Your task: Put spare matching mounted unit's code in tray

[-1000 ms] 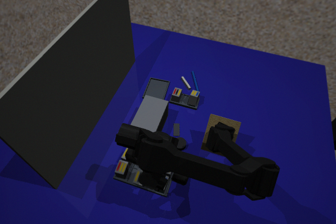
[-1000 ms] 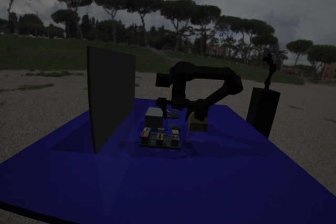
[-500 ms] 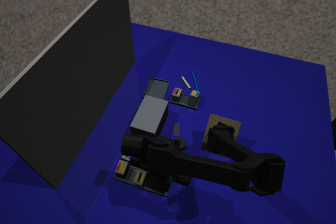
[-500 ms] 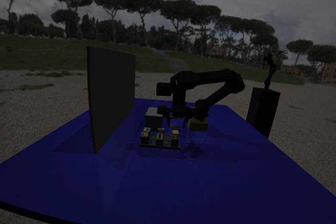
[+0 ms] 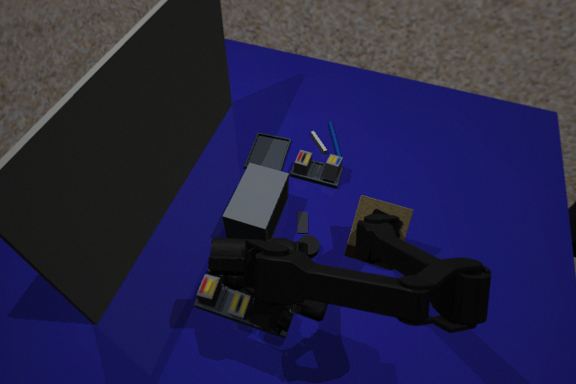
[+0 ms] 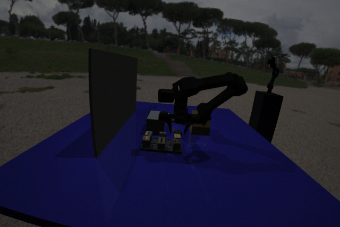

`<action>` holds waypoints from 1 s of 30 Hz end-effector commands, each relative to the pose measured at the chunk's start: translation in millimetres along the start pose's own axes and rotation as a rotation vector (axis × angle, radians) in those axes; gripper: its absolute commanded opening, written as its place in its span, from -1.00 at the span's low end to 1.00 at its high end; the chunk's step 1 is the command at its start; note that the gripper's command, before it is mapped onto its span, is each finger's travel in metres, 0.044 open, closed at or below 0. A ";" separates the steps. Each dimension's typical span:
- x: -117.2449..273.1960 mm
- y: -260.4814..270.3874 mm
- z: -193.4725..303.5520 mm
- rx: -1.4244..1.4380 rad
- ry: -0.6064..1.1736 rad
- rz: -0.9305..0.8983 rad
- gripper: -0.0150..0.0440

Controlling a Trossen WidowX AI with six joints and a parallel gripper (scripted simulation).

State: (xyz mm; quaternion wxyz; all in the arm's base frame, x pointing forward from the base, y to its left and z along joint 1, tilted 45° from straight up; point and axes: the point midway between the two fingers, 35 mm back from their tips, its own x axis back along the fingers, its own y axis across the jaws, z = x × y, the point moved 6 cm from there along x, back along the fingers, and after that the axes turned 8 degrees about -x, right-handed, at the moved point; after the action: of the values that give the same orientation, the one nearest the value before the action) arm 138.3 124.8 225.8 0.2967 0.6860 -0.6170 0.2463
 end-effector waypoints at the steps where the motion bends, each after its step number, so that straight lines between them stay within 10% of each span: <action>1: -7.6 -0.6 1.3 -0.003 0.007 -0.002 0.53; 30: -54.2 -0.6 -0.4 -0.002 0.005 0.000 0.53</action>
State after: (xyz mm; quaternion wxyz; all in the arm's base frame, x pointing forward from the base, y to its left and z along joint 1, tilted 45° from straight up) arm 134.2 159.2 193.4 0.2956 0.6860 -0.6168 0.2480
